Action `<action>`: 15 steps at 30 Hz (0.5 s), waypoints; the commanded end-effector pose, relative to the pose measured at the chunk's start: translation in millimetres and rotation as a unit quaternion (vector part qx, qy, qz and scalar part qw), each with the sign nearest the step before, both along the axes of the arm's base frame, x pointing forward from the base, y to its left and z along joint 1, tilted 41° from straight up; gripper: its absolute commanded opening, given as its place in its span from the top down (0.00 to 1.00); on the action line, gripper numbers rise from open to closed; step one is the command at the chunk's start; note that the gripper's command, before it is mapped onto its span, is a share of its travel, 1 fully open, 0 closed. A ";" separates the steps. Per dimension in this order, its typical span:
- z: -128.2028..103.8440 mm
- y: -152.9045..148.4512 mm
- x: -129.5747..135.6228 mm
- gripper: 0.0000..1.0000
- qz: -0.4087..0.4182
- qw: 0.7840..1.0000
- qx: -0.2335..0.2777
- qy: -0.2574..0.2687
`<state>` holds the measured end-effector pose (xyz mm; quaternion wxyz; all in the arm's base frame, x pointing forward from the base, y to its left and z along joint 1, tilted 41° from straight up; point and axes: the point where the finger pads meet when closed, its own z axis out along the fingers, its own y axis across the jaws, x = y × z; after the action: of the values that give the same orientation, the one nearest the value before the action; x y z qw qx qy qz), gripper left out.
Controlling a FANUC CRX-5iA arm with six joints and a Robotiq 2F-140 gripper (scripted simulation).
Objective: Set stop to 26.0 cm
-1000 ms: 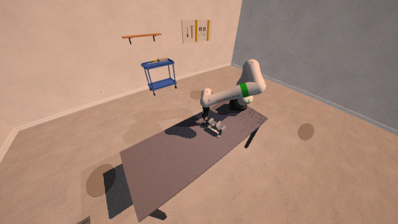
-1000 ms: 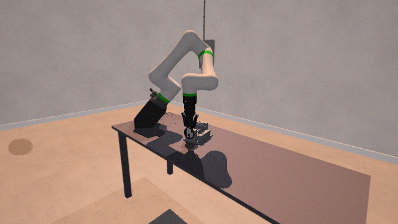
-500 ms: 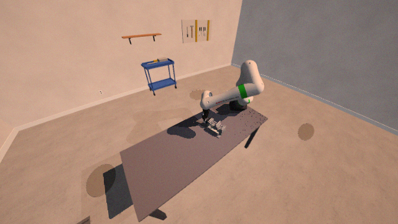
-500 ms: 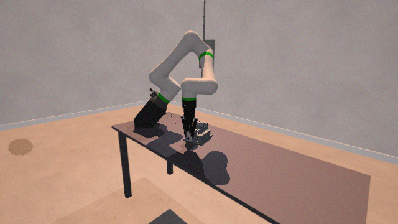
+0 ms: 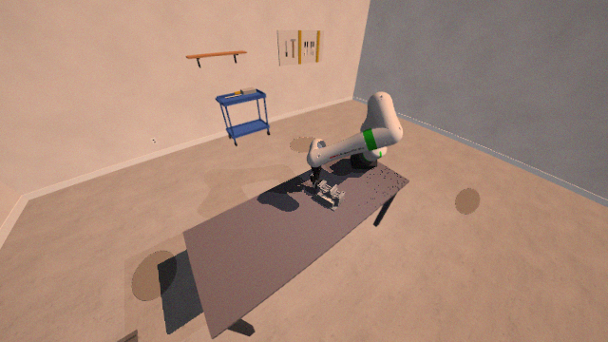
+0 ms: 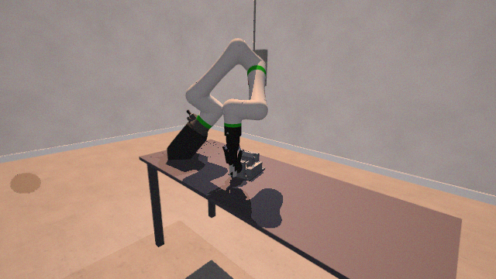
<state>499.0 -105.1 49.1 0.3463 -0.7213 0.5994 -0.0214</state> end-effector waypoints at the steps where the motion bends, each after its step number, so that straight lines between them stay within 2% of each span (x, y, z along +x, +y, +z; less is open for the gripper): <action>1: -3.0 -0.2 -4.1 0.96 0.000 1.000 0.000 0.000; 15: -8.2 -3.1 -20.3 0.96 0.000 1.000 0.000 0.000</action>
<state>481.6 -107.1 41.2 0.3463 -0.7213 0.5994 -0.0213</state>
